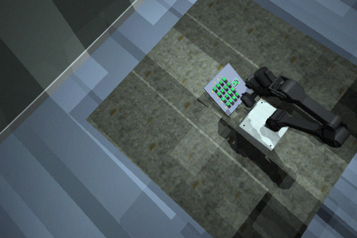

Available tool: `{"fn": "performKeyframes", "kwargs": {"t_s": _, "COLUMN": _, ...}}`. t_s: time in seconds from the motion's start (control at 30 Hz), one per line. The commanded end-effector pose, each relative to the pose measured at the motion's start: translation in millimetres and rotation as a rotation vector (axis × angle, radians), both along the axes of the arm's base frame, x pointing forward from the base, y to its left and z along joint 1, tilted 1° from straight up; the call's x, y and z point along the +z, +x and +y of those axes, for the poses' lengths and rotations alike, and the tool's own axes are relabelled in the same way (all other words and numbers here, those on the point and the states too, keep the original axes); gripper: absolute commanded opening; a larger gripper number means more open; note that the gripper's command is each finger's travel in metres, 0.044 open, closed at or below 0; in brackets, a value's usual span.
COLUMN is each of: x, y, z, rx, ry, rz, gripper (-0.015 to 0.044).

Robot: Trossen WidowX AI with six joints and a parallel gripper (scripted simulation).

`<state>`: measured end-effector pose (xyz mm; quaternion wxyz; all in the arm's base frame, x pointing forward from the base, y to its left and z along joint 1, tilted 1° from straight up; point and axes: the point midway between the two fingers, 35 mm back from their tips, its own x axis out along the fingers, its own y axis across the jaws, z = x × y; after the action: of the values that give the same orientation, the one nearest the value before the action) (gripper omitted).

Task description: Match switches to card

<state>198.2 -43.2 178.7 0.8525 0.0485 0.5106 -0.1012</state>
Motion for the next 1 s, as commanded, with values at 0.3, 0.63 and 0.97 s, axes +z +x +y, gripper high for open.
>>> {"fn": "performKeyframes", "kwargs": {"t_s": 0.3, "x": -46, "y": 96, "z": -5, "rx": 0.013, "ry": 0.015, "rz": 0.005, "gripper": 0.0138}}
{"fn": "performKeyframes", "kwargs": {"t_s": 0.63, "x": -72, "y": 119, "z": -8, "rx": 0.015, "ry": 0.018, "rz": 0.016, "gripper": 0.0}}
{"fn": "performKeyframes", "kwargs": {"t_s": 0.97, "x": -88, "y": 128, "z": -10, "rx": 0.015, "ry": 0.021, "rz": 0.028, "gripper": 0.0}}
